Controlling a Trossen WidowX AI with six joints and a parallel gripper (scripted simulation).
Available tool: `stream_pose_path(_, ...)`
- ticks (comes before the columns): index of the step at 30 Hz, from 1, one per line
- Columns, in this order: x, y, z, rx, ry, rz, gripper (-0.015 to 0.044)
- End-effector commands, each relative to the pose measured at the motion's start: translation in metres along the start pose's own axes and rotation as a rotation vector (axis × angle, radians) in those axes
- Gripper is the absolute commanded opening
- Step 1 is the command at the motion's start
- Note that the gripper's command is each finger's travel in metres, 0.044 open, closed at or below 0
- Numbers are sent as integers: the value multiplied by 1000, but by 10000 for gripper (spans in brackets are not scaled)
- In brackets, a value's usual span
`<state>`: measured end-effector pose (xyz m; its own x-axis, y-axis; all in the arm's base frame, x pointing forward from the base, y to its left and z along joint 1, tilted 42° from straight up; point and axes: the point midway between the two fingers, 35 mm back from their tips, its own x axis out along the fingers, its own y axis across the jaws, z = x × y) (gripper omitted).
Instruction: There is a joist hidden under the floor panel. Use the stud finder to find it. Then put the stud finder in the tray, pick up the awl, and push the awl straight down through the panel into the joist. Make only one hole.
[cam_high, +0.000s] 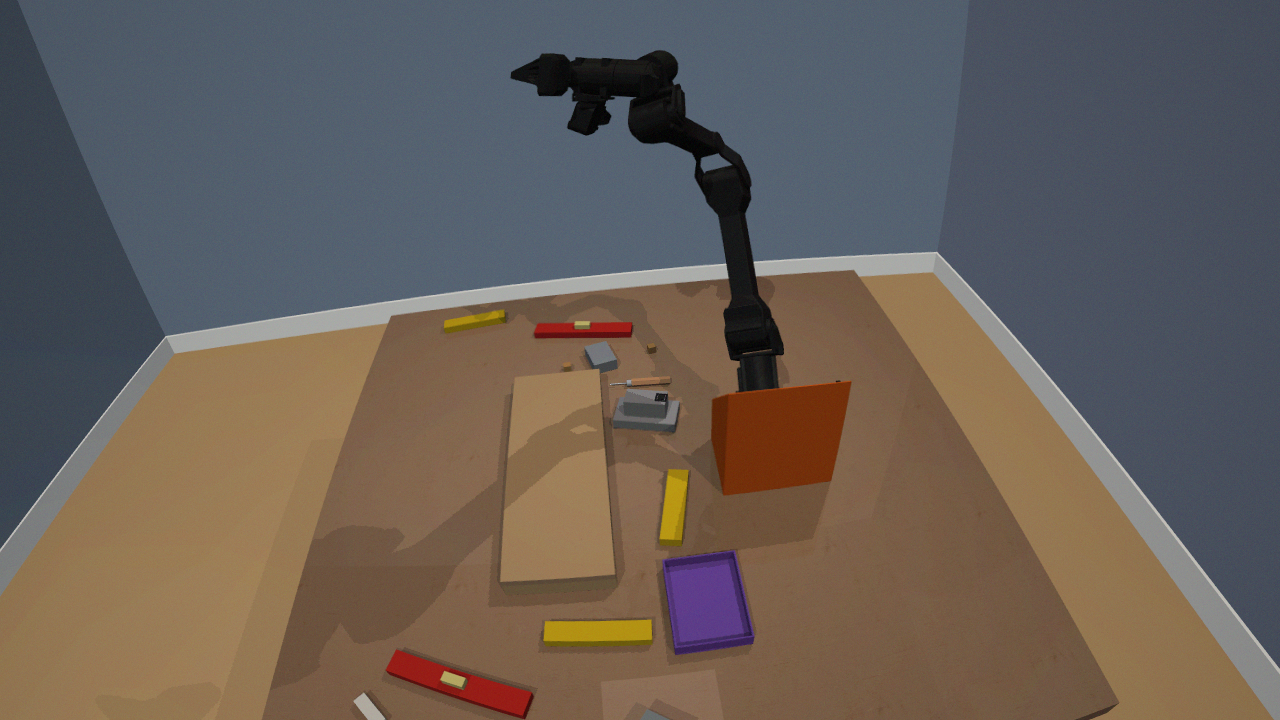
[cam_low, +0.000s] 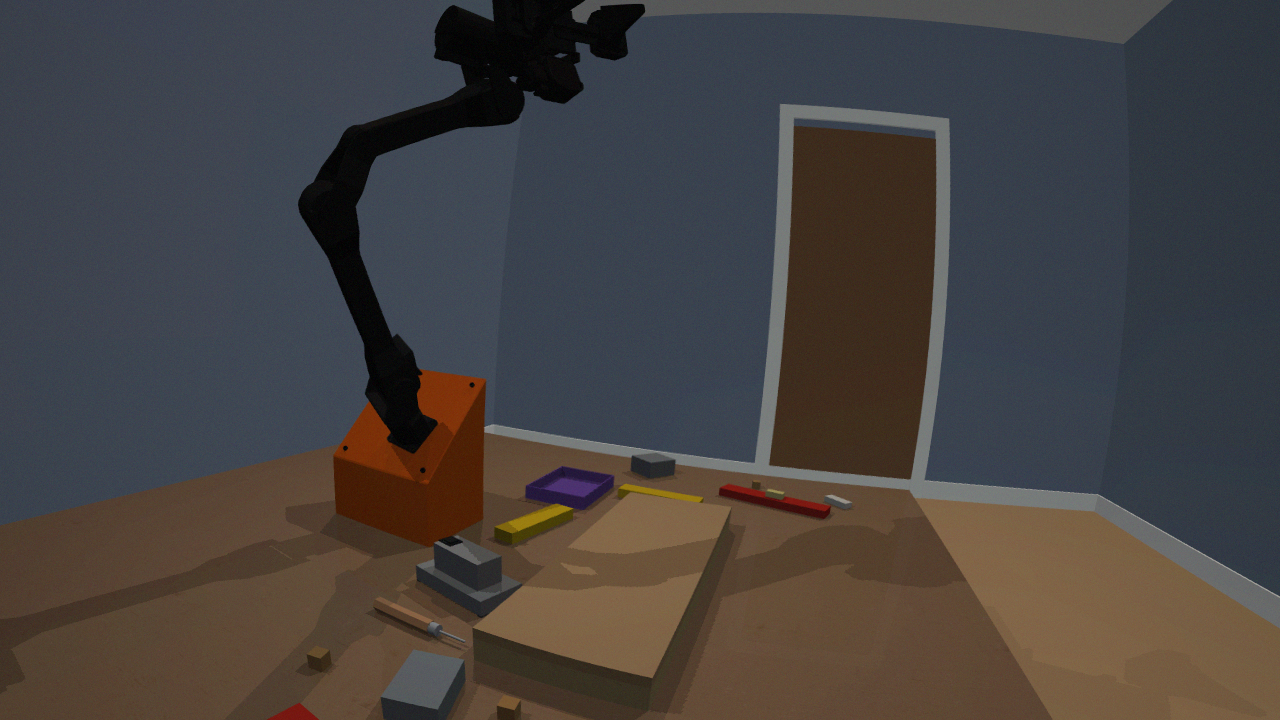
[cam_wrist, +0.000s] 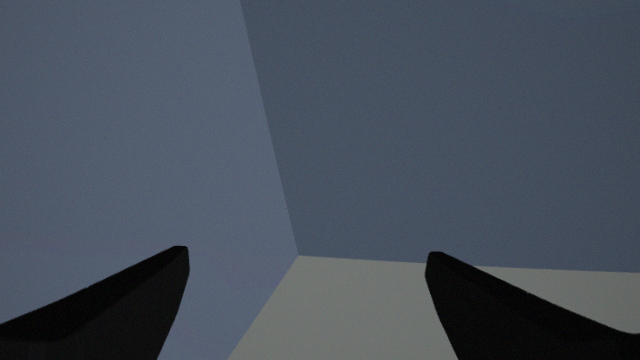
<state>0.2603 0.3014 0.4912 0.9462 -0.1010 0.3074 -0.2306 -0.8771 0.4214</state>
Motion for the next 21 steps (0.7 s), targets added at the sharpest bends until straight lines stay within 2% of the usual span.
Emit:
stream_pose_path(1,1,0,1,-17,-1,1,426)
stream_pose_path(2,5,0,6,-66,-4,3,440)
stream_pose_path(12,61,12,117,-1021,-124,-48,440)
stream_pose_path(21,75,47,248,-1815,-285,-301,440)
